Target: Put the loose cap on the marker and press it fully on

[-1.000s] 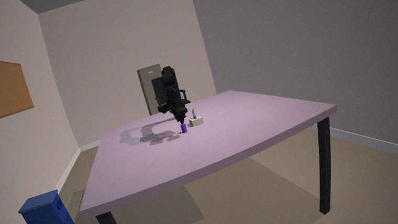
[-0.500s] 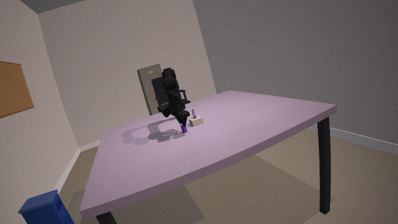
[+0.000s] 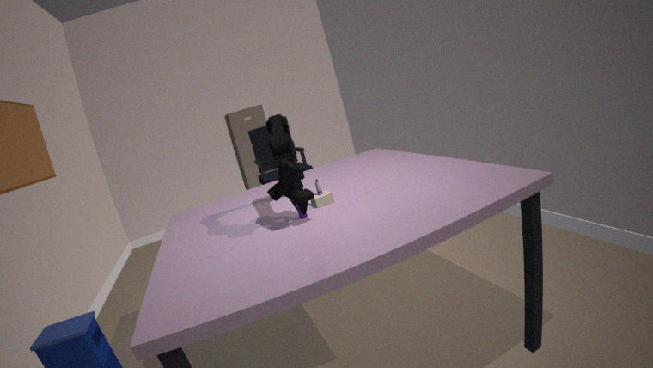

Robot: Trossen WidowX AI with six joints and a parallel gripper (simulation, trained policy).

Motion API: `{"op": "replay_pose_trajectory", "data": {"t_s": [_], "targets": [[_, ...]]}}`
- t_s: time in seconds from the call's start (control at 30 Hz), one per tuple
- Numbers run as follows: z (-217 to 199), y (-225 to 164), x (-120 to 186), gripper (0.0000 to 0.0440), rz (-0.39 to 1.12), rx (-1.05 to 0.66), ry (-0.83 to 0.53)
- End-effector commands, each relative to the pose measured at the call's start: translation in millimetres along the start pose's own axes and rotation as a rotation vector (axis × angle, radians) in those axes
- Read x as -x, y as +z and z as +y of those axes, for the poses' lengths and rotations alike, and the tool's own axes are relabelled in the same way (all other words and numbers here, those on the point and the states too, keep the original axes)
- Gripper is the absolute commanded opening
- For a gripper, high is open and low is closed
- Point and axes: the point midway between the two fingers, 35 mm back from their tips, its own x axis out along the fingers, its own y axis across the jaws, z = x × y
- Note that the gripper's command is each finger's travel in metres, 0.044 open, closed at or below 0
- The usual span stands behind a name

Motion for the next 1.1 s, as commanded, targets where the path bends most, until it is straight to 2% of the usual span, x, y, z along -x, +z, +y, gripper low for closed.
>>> {"op": "replay_pose_trajectory", "data": {"t_s": [0.0,0.13,0.17,0.53,1.07], "targets": [[-0.8,0.9,-2.7,0.0178,-0.017,0.012,-0.002],[-1.8,-0.7,3.6,0.0073,-0.032,0.018,0.008],[-1.6,-1.6,7.3,0.0065,-0.035,0.016,0.016],[4.9,-16.4,50.0,0.0056,-0.082,0.039,0.103],[-5.8,-76.3,91.9,0.0046,-0.061,0.071,0.118]]}}
